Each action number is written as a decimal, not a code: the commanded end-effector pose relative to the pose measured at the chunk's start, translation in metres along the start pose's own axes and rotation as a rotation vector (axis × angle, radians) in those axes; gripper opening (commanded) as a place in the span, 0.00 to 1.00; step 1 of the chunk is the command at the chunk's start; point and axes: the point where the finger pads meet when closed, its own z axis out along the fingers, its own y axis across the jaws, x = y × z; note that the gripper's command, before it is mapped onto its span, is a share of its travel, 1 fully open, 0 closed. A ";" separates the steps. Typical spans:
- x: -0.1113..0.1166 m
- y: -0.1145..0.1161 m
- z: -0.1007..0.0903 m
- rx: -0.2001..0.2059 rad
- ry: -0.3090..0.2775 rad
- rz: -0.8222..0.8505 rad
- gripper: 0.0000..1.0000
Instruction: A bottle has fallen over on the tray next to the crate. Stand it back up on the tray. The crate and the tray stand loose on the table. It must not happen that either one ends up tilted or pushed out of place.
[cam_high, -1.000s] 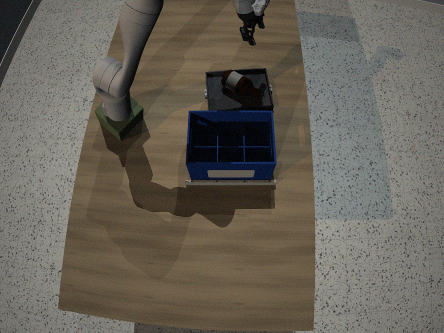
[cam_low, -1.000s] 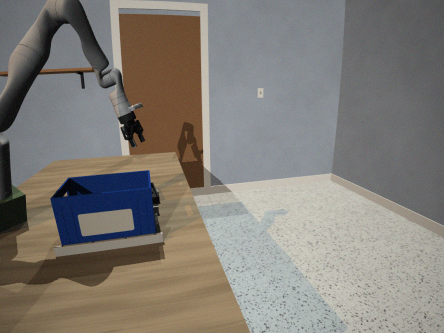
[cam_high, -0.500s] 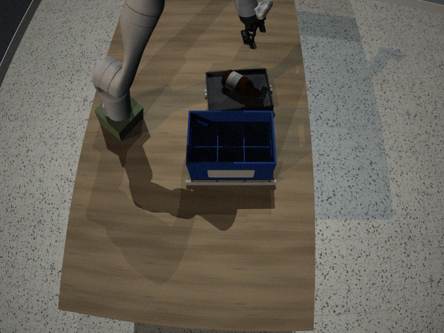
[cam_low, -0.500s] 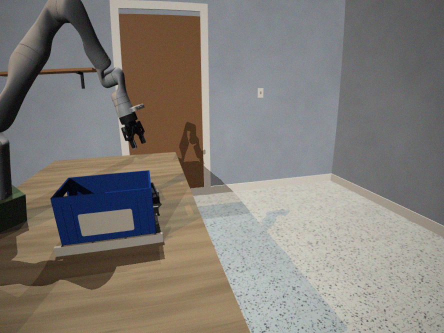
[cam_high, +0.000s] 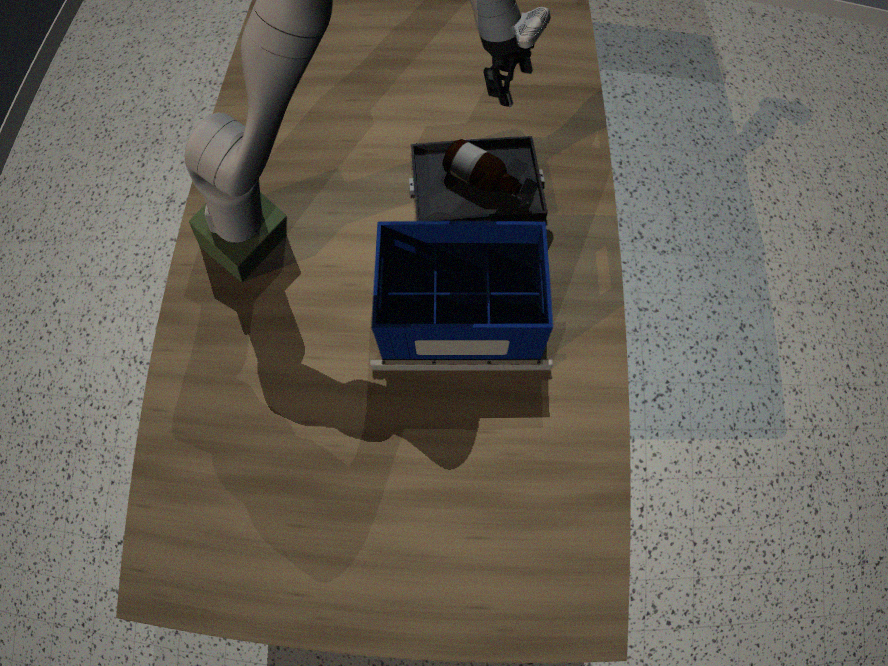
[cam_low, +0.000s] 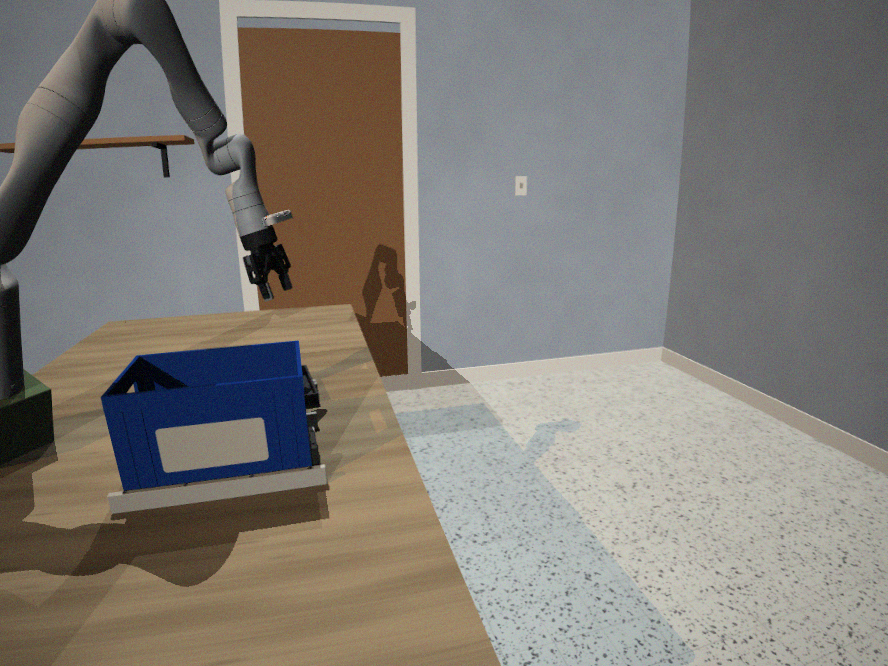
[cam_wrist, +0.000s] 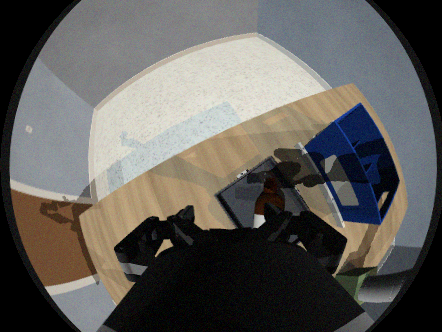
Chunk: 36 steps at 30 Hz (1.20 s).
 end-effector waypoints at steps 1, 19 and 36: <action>0.002 0.003 -0.001 -0.005 -0.005 0.005 1.00; 0.008 0.019 0.003 -0.025 -0.042 0.021 1.00; 0.016 0.041 0.007 -0.049 -0.094 0.041 1.00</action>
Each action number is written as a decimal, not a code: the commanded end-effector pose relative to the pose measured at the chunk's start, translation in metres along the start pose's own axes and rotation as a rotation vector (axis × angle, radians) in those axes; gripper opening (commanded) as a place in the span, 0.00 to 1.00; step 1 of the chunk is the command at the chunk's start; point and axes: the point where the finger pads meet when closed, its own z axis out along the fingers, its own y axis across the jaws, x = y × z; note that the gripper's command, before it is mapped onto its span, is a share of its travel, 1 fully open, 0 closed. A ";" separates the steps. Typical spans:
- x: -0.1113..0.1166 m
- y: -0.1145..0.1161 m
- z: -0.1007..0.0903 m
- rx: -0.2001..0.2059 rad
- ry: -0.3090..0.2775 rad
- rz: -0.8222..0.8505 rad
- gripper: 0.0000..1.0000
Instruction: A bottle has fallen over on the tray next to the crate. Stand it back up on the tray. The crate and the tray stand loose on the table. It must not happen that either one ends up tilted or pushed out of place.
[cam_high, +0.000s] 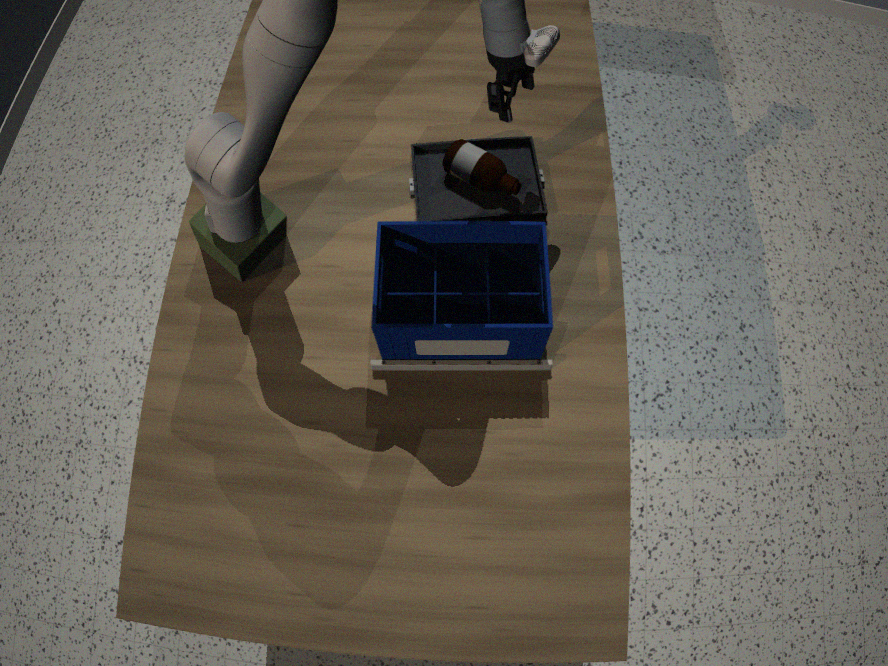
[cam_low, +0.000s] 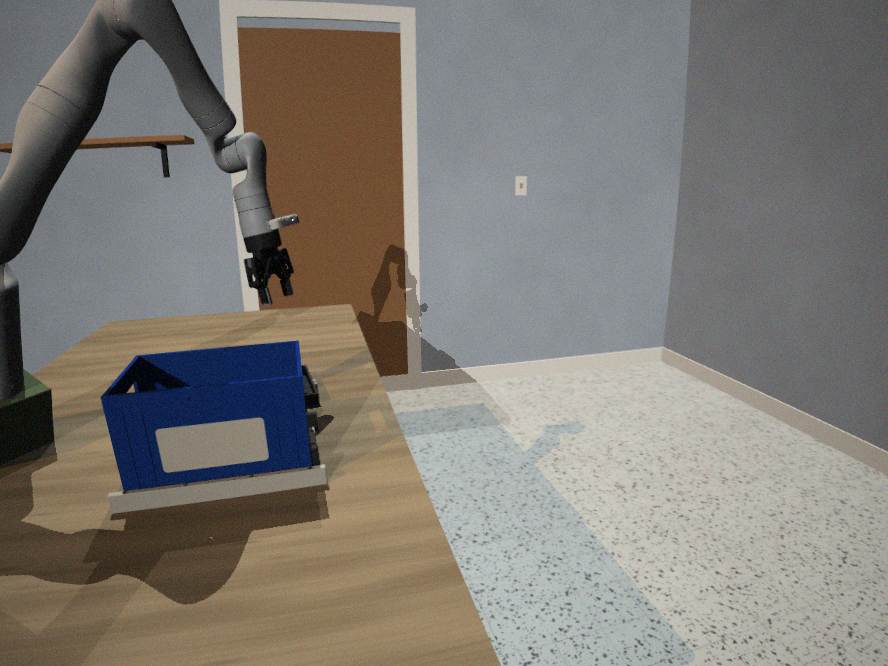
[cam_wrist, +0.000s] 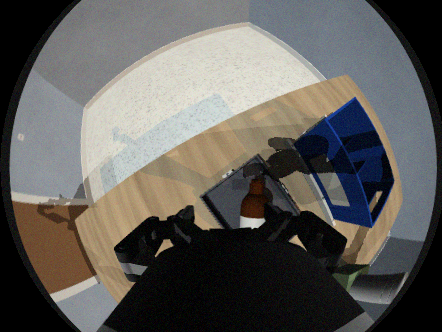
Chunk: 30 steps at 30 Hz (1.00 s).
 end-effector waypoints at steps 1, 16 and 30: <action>0.003 0.009 0.000 -0.011 -0.019 0.009 1.00; 0.009 0.026 0.002 -0.025 -0.064 0.027 1.00; 0.011 0.031 0.003 -0.027 -0.076 0.033 1.00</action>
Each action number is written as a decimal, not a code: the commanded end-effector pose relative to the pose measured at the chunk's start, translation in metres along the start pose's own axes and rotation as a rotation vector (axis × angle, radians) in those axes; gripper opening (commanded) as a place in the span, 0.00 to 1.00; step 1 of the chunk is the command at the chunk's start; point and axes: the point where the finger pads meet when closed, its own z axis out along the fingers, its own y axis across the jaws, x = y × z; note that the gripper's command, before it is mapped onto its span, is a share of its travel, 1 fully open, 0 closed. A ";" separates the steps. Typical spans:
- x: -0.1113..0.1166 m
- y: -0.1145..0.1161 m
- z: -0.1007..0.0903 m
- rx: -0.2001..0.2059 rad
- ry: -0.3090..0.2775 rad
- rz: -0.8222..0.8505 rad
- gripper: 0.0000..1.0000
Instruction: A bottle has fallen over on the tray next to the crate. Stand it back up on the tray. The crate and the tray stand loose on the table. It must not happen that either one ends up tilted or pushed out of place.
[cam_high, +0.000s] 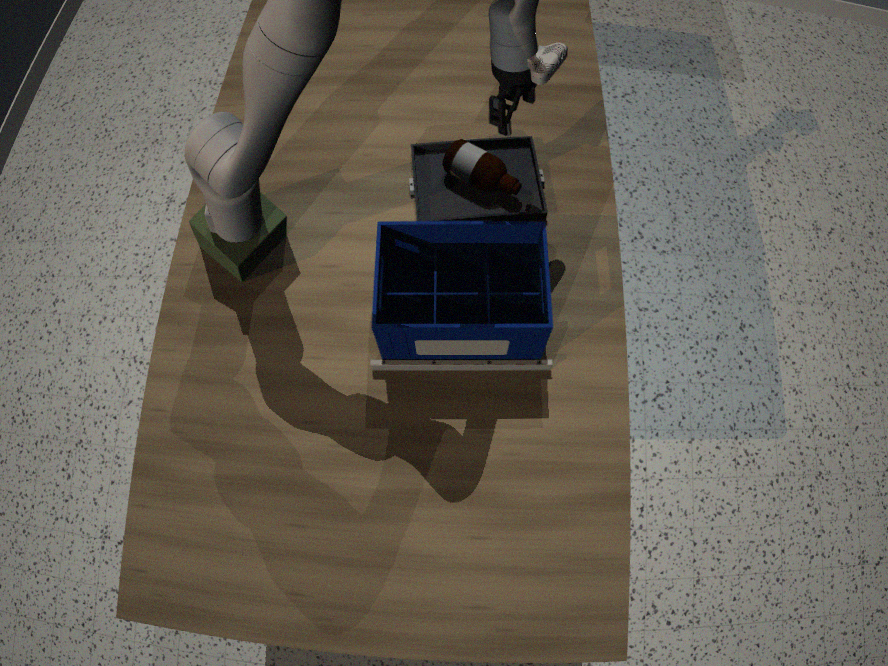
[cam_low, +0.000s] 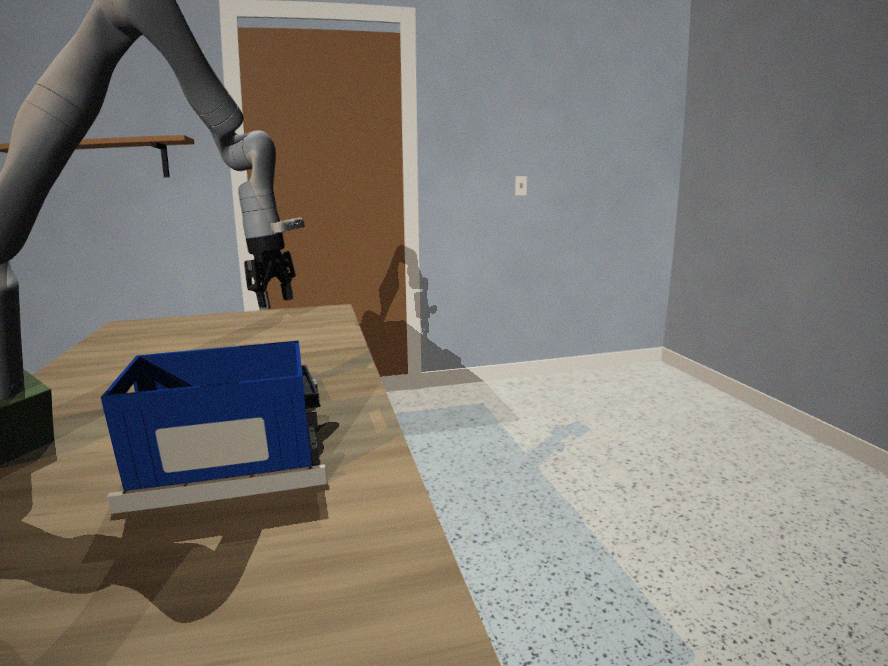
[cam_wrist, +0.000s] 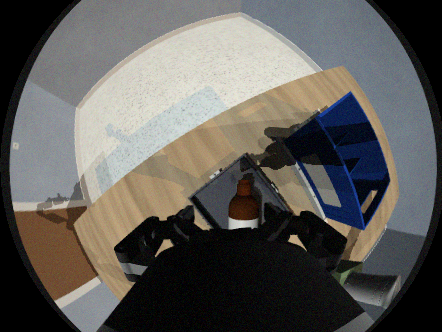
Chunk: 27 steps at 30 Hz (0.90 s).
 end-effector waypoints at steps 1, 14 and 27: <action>0.000 0.008 -0.001 -0.008 -0.019 0.006 1.00; 0.002 0.012 -0.001 -0.009 -0.030 0.011 1.00; 0.005 0.019 0.000 -0.011 -0.051 0.020 1.00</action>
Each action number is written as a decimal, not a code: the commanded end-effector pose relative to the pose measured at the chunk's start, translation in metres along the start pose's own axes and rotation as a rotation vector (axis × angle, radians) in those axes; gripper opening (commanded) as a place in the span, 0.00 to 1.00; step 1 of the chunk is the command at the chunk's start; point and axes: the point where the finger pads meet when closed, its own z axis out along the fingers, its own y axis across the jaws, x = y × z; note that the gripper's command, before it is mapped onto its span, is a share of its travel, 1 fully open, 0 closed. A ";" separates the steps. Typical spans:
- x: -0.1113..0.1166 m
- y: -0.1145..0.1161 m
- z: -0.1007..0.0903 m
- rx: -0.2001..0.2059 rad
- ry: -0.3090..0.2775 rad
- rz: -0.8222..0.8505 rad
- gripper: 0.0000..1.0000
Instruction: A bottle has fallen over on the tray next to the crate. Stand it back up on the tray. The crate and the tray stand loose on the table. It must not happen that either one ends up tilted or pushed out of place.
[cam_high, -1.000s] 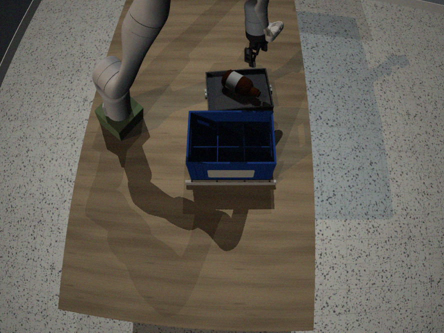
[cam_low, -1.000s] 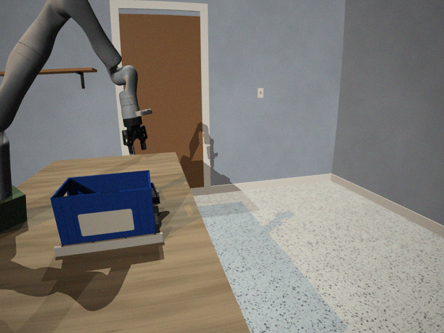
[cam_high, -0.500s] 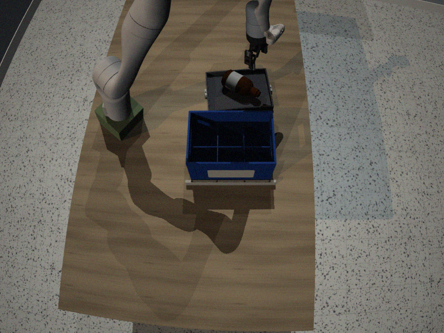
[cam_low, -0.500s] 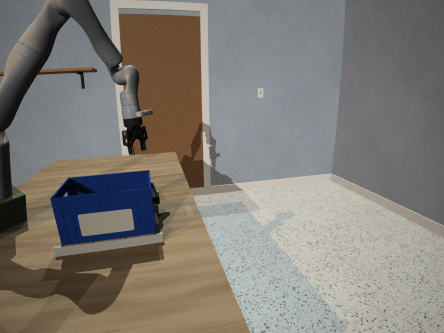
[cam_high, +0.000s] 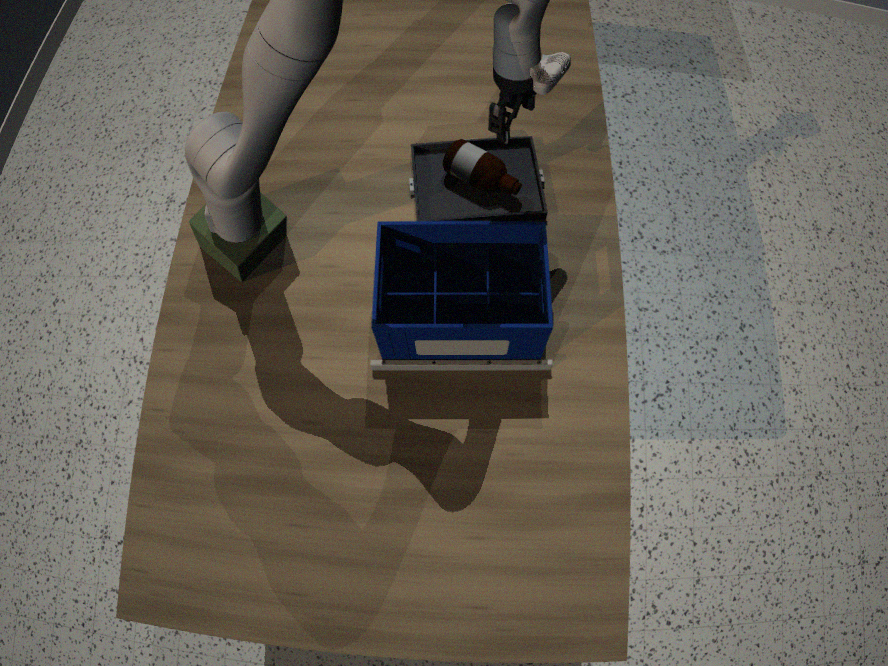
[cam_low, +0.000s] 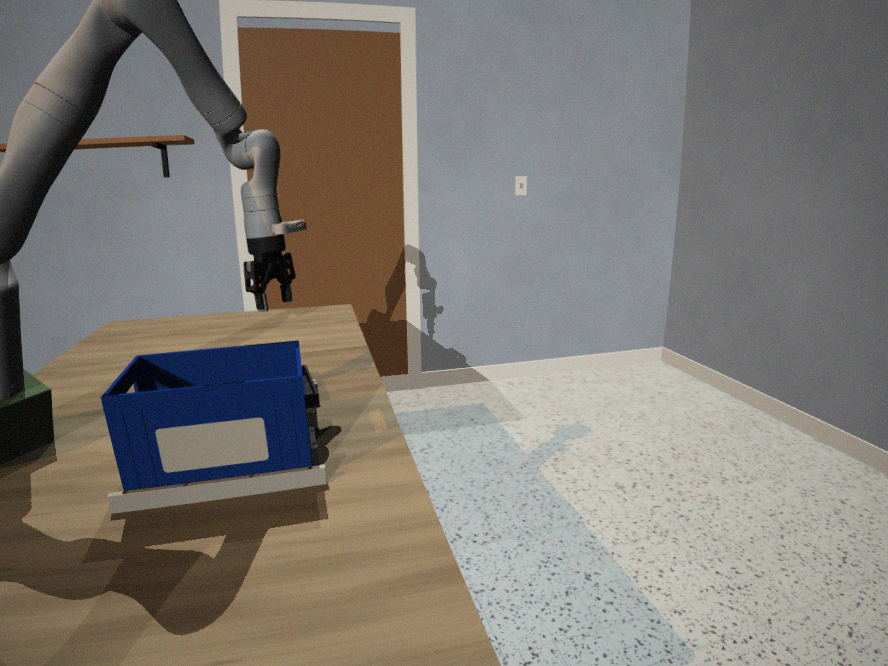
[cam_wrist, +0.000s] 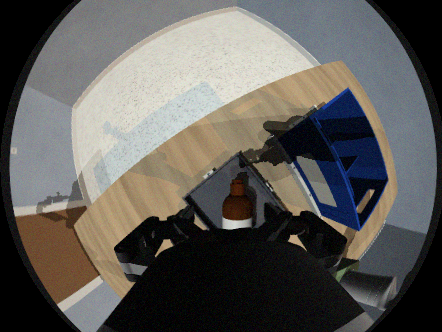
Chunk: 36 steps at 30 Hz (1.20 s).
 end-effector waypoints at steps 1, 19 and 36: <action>0.000 0.004 -0.001 -0.004 -0.008 0.003 1.00; 0.003 0.012 -0.001 -0.006 -0.032 0.013 1.00; 0.005 0.018 -0.001 -0.006 -0.050 0.020 1.00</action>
